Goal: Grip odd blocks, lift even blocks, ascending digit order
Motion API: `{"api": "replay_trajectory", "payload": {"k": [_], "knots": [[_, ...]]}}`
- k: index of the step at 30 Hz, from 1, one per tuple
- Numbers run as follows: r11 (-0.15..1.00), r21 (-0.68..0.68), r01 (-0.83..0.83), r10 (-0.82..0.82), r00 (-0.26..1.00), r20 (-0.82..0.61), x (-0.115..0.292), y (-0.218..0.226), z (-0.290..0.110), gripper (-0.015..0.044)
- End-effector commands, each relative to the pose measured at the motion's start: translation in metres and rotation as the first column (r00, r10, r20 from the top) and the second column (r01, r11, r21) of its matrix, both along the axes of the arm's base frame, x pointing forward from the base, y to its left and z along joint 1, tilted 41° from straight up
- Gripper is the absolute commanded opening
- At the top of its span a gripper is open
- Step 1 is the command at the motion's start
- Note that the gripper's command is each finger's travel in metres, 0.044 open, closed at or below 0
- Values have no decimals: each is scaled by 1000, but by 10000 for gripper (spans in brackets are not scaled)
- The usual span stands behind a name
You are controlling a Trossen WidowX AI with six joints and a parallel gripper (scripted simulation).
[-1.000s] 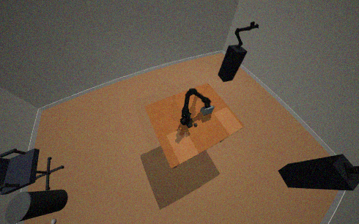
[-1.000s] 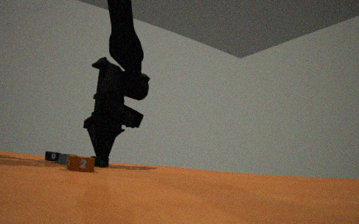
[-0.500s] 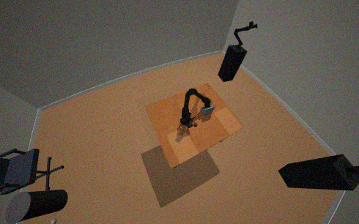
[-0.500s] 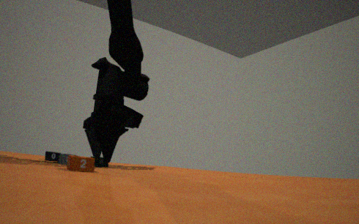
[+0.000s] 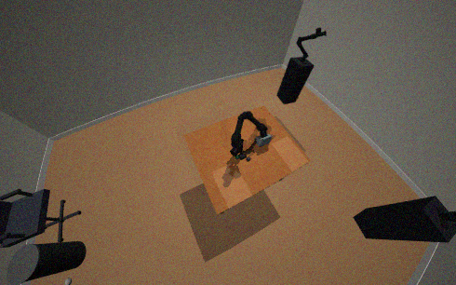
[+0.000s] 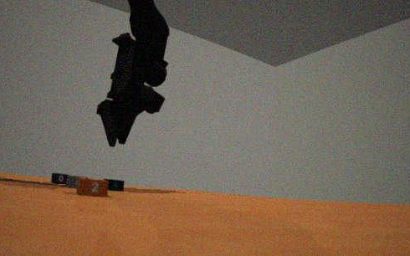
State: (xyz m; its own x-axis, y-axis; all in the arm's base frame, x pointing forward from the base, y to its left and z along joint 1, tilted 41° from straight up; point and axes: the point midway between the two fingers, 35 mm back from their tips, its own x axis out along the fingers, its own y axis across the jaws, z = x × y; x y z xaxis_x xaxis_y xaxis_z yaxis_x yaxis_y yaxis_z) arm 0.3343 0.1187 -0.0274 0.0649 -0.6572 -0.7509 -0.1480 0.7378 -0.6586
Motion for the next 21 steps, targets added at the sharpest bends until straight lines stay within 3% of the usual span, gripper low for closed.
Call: {"api": "replay_trajectory", "payload": {"k": [1, 4, 13, 21], "knots": [[1000, 19, -7, 7, 1000, 26, -1, 25, 31, 190], [1000, 19, -7, 7, 1000, 26, -1, 25, 31, 120], [1000, 19, -7, 7, 1000, 25, -6, 22, 33, 120], [1000, 17, -7, 7, 1000, 21, -69, -16, 59, 120]]}}
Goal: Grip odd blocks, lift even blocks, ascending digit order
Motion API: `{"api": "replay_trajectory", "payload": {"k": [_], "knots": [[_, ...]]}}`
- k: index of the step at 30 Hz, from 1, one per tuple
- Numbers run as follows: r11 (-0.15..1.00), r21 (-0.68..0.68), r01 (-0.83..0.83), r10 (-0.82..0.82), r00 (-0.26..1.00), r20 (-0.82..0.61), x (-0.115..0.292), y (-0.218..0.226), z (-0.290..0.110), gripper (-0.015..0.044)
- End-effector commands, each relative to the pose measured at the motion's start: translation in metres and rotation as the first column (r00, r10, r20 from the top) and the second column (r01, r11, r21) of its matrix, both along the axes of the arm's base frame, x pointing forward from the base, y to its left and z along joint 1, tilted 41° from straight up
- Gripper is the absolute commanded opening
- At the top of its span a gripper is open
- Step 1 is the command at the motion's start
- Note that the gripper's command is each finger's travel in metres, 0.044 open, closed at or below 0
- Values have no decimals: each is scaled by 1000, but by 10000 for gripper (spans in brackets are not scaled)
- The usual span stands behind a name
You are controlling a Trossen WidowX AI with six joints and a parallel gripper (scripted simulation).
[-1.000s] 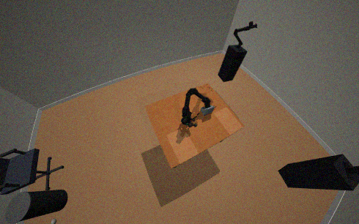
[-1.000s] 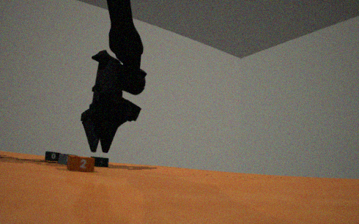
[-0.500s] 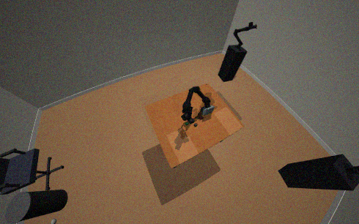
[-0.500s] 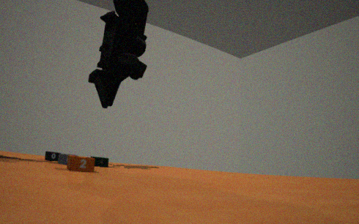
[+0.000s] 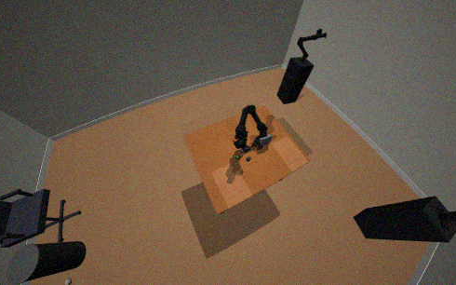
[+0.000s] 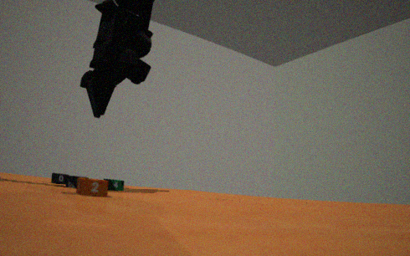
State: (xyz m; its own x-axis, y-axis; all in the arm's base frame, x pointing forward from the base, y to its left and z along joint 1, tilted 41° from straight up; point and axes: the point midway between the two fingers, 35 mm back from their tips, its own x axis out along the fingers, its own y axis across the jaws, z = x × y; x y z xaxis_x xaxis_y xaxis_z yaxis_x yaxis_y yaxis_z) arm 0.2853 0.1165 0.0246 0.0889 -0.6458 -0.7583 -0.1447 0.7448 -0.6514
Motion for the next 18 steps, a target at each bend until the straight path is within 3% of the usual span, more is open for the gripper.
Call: {"api": "replay_trajectory", "payload": {"k": [1, 5, 11, 15, 18], "knots": [[1000, 3, 7, -7, 1000, 1, -27, -18, 8, 120], [1000, 3, 7, -7, 1000, 0, -33, -22, 9, 120], [1000, 2, 6, -6, 1000, 2, -25, -67, -45, 277], [1000, 0, 7, -7, 1000, 2, -26, -74, -52, 383], [1000, 0, 7, -7, 1000, 2, -26, -75, -53, 400]]}}
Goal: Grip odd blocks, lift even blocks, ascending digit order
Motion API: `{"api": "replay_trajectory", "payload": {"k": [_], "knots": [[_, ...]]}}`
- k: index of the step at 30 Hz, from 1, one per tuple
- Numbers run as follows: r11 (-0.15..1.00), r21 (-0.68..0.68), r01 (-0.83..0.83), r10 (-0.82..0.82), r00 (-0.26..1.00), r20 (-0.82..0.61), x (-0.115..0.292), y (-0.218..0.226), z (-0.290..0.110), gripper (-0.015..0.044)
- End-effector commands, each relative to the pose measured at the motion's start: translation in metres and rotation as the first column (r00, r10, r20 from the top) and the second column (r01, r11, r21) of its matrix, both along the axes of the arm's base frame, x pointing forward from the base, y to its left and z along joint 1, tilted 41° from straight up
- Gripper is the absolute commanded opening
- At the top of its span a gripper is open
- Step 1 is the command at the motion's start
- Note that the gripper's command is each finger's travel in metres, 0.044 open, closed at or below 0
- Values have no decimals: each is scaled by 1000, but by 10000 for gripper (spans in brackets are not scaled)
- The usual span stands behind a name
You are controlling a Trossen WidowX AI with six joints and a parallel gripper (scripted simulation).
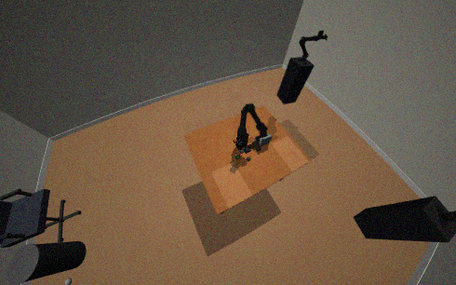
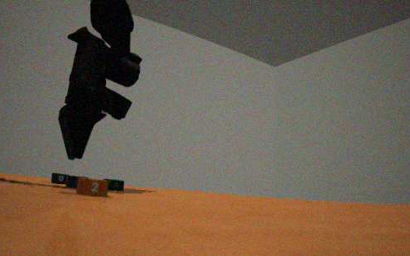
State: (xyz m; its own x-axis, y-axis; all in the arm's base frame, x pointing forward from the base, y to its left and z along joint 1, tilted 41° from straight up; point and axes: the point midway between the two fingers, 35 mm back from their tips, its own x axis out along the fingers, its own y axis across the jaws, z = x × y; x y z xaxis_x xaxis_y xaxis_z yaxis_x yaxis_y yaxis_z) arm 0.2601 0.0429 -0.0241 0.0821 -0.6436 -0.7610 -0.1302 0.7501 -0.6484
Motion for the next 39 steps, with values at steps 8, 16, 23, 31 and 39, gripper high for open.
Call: {"api": "replay_trajectory", "payload": {"k": [8, 16, 23, 31, 39], "knots": [[1000, -5, -9, 9, 1000, -3, 1, -10, -13, 400], [1000, -5, -9, 9, 1000, -3, 2, -18, -23, 400], [1000, -6, -9, 9, 1000, -2, 3, -25, -30, 400], [1000, -6, -9, 9, 1000, -2, 3, -25, -30, 242], [1000, -6, -9, 9, 1000, -2, 3, -25, -30, 120]]}}
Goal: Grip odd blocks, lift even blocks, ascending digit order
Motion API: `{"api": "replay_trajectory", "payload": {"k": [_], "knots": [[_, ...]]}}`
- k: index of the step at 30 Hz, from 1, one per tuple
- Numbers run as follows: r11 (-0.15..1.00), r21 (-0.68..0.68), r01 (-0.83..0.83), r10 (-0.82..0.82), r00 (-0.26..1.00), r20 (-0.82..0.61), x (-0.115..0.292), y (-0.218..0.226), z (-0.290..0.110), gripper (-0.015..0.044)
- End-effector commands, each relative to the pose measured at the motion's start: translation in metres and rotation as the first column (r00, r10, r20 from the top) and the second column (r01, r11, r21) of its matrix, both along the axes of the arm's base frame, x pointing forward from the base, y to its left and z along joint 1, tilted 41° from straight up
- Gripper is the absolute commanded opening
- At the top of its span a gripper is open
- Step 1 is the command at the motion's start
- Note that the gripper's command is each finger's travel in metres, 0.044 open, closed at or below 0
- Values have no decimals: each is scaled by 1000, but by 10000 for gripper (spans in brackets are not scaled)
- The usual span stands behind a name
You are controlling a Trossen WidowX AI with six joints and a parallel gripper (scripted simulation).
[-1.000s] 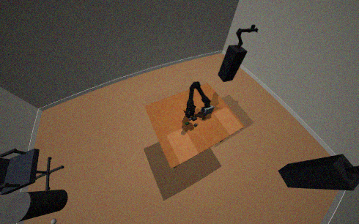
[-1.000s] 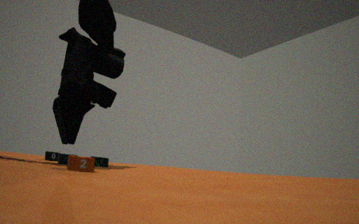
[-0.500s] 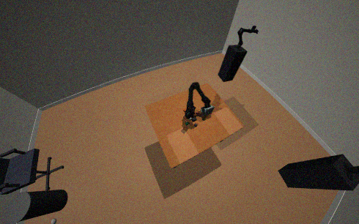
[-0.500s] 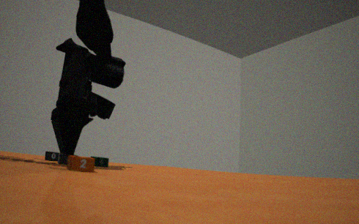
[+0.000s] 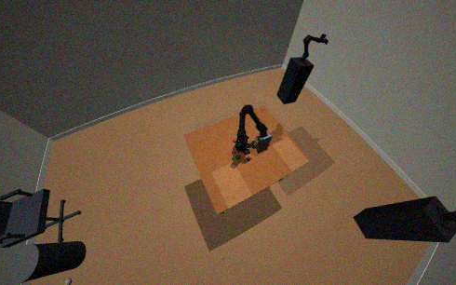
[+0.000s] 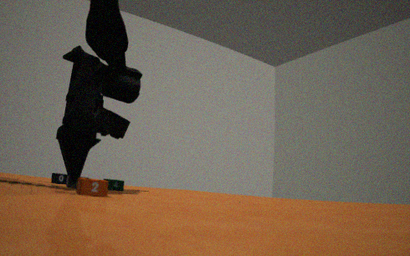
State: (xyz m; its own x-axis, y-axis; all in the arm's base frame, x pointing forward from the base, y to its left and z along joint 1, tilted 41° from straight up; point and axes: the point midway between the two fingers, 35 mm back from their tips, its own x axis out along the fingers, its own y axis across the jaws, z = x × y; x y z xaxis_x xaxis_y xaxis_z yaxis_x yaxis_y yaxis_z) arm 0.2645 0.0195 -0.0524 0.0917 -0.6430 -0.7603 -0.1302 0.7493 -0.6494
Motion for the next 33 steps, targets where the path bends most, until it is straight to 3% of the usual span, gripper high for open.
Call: {"api": "replay_trajectory", "payload": {"k": [1, 33], "knots": [[1000, -6, -3, 3, 1000, -10, -2, -1, -2, 120], [1000, -6, -3, 3, 1000, -10, -3, 9, 9, 120]]}}
